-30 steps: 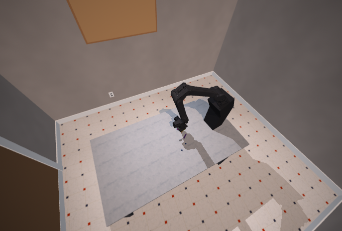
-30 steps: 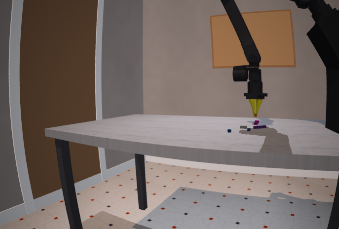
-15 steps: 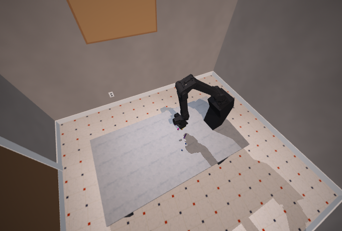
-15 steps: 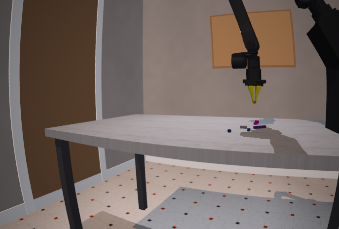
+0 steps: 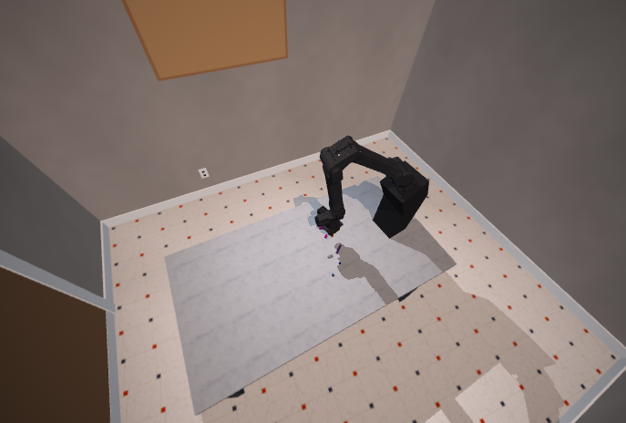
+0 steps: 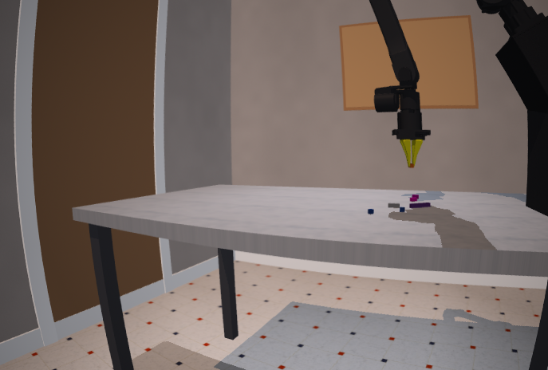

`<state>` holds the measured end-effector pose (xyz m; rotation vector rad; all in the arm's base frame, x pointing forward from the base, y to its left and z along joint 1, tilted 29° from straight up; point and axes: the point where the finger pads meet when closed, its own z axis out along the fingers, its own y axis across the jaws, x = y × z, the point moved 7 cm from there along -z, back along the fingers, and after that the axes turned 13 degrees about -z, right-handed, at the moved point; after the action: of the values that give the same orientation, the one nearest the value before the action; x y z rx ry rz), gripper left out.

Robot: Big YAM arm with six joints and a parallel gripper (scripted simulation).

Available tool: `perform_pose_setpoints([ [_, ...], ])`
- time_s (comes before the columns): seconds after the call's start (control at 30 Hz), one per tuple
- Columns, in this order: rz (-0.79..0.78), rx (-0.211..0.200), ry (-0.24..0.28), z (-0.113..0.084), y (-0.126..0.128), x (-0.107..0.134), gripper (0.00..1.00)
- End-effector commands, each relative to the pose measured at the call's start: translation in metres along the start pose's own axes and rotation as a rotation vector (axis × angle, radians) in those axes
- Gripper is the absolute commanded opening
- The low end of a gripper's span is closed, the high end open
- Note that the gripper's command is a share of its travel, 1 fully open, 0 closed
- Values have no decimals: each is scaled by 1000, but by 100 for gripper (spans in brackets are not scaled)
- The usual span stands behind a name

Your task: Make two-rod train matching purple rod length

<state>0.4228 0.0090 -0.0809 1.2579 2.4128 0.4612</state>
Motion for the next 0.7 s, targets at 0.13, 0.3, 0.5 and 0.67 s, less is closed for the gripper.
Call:
perform_pose_setpoints([
  [0.13,-197,20,7,4,-9,-19,4],
  [0.3,-279,18,21,5,-7,-14,4],
  [0.5,-391,19,10,5,-13,-36,4],
  [0.67,-462,19,10,5,-15,-43,4],
])
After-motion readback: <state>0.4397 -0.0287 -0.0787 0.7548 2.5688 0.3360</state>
